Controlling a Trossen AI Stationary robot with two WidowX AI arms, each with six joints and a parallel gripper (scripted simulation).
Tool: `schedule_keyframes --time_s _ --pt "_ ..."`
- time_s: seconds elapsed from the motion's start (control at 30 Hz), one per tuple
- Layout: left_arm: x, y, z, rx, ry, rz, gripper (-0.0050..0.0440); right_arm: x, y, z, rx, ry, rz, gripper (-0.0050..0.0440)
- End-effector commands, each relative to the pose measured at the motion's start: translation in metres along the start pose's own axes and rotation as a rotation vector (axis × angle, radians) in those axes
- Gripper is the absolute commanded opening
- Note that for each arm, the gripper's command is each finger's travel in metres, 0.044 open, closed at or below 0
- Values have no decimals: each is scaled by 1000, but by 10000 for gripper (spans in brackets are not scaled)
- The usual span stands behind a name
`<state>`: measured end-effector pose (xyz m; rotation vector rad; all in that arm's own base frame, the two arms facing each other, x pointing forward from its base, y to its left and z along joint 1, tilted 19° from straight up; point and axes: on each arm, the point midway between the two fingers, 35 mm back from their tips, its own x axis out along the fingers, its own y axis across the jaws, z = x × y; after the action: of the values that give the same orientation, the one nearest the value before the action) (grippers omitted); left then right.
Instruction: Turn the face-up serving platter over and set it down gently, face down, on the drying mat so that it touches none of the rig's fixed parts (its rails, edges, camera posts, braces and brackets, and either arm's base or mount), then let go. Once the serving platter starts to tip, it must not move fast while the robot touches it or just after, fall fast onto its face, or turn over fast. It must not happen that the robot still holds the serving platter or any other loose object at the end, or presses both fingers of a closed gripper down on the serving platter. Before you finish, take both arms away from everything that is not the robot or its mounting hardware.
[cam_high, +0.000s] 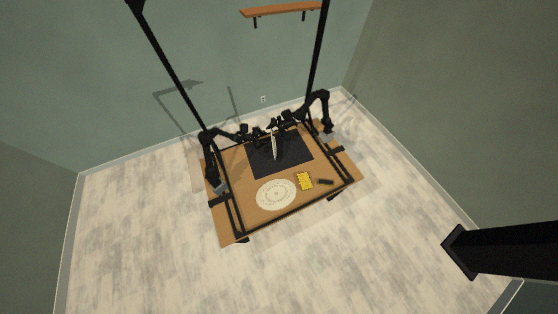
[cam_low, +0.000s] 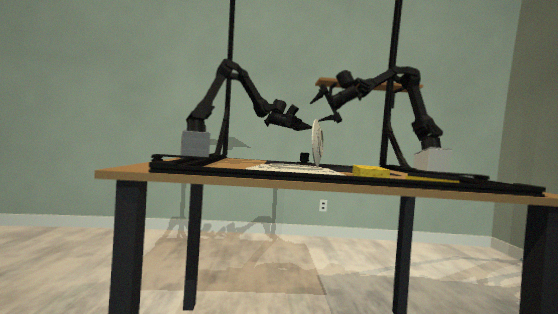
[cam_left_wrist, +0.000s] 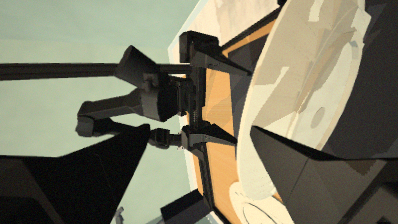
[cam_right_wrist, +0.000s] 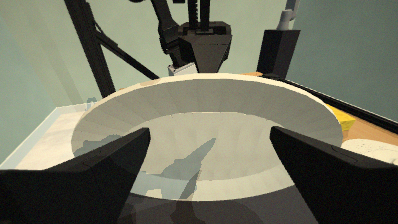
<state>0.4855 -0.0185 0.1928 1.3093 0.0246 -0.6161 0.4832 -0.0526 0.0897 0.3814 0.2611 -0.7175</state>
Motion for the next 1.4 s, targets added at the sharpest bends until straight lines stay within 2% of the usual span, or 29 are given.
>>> schedule_keyframes --time_s 0.0,0.37,0.73,0.8,0.9,1.07,1.13,1.37 --pt "8 -5 -1 -12 -1 -18 440 0 0 0 4 -2 -1 440" --pt "27 2 -1 -12 -1 -18 440 0 0 0 4 -2 -1 440" --pt "27 2 -1 -12 -1 -18 440 0 0 0 4 -2 -1 440" --pt "24 -4 -4 -10 1 -26 440 0 0 0 4 -2 -1 440" --pt "10 -30 -13 -3 8 -57 440 0 0 0 4 -2 -1 440" --pt "-26 -96 -26 7 18 -130 440 0 0 0 4 -2 -1 440" --pt "-26 -96 -26 7 18 -130 440 0 0 0 4 -2 -1 440" --pt "-83 -188 -23 4 13 -215 440 0 0 0 4 -2 -1 440"
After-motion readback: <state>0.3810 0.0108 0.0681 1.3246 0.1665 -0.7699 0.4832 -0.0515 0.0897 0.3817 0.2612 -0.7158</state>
